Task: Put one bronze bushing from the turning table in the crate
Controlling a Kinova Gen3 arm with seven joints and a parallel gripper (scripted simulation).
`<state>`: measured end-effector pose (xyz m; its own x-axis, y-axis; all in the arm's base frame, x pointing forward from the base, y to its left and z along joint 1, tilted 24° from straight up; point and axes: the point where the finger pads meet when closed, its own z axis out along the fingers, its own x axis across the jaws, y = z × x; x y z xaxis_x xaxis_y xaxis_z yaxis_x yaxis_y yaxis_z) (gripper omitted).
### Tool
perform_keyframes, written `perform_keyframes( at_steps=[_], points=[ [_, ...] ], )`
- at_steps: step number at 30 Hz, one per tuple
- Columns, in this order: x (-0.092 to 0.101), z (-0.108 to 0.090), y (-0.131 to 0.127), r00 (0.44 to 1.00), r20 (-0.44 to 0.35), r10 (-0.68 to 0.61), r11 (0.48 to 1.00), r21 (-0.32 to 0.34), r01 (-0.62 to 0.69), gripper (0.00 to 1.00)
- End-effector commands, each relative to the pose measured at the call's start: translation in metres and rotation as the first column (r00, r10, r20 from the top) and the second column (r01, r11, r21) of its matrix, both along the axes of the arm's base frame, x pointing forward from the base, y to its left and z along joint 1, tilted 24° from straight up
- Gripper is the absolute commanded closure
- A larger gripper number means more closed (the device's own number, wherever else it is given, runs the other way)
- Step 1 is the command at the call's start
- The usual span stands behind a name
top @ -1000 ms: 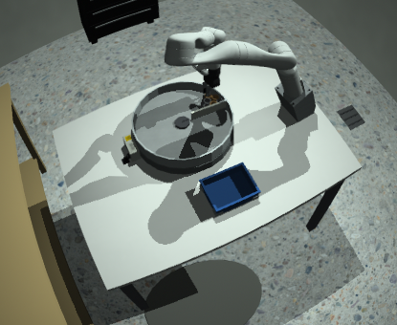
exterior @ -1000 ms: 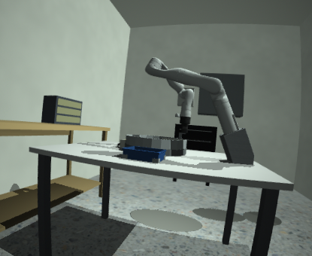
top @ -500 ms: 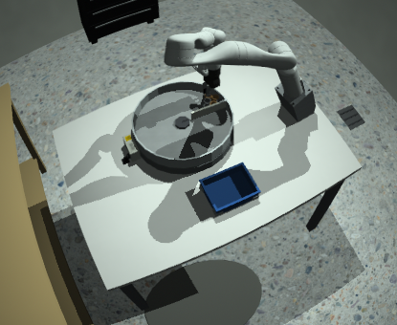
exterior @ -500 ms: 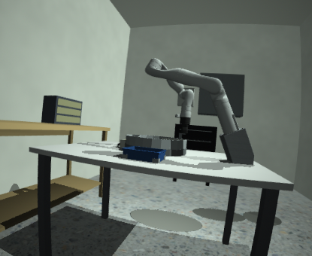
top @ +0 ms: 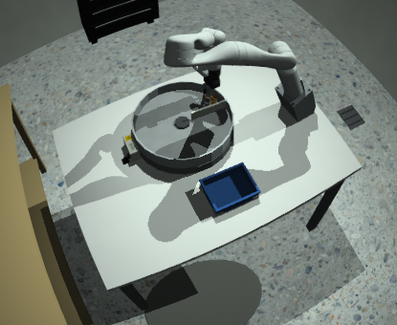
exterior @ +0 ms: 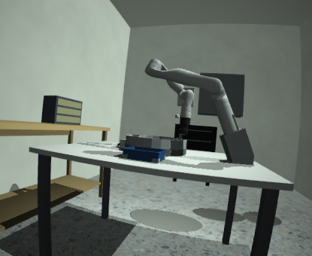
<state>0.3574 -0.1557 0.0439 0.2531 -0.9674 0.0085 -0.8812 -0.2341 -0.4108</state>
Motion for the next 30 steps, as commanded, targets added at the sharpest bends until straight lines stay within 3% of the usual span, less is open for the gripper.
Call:
perform_keyframes(
  at_steps=[1, 30],
  points=[
    [0.0007, -0.0011, -0.0001, 1.0, 0.001, 0.0, 1.0, 0.0, 0.0, 0.6],
    [0.0035, -0.0077, 0.0006, 1.0, 0.001, 0.0, 1.0, 0.0, 0.0, 0.6]
  ],
)
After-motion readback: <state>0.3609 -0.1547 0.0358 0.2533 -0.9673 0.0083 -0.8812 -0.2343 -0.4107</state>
